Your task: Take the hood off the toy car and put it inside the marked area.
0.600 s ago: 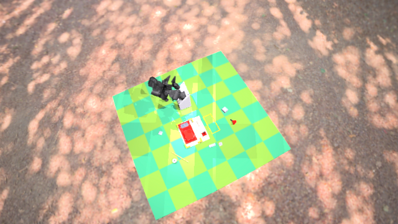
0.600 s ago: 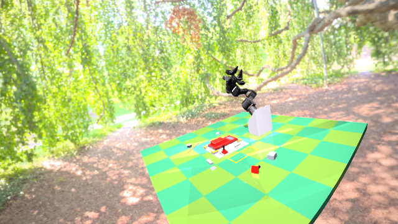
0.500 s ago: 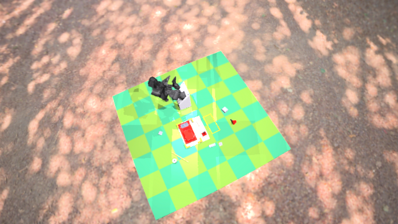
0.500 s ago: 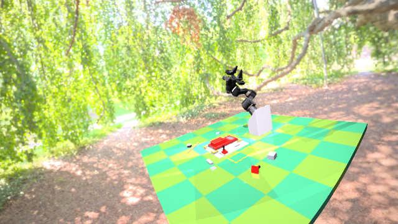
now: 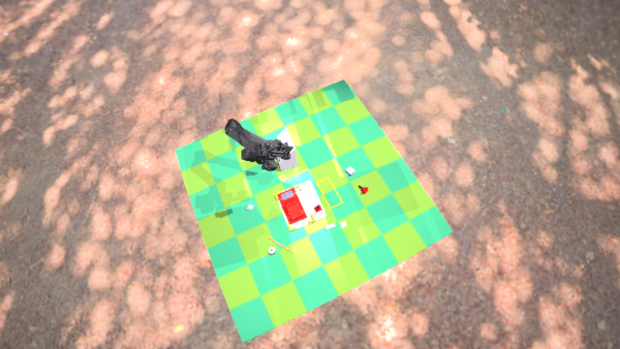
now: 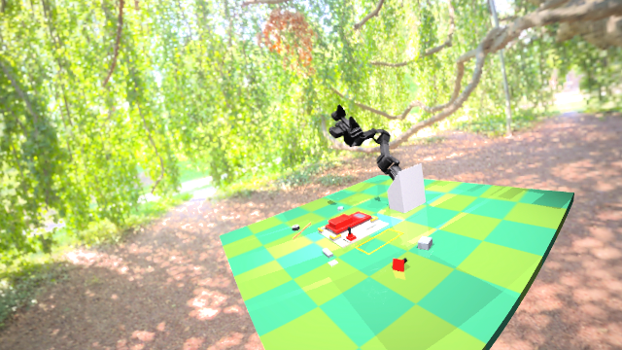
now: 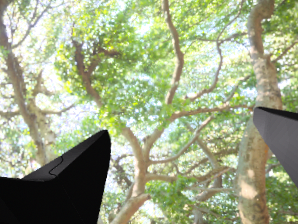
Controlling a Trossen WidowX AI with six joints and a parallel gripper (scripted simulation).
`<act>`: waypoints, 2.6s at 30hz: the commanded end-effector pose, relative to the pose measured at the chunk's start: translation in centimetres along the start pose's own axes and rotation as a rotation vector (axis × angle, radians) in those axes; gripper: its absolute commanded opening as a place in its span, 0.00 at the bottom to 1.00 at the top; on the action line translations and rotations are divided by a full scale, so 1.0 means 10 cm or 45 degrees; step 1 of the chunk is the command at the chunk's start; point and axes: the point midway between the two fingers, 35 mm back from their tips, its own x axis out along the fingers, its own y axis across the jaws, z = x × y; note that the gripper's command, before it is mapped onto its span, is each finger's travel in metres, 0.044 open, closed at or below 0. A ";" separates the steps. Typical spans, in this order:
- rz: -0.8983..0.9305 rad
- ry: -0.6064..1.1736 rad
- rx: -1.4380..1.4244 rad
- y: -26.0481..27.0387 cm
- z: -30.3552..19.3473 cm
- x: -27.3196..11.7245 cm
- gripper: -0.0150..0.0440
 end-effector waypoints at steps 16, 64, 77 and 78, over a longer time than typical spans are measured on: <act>-1.057 -0.785 -0.312 -1.24 1.82 -0.39 1.00; -3.005 0.203 -0.588 -2.31 2.28 -2.28 1.00; -3.005 0.203 -0.588 -2.37 2.31 -2.34 1.00; -3.005 0.203 -0.588 -2.38 2.31 -2.35 1.00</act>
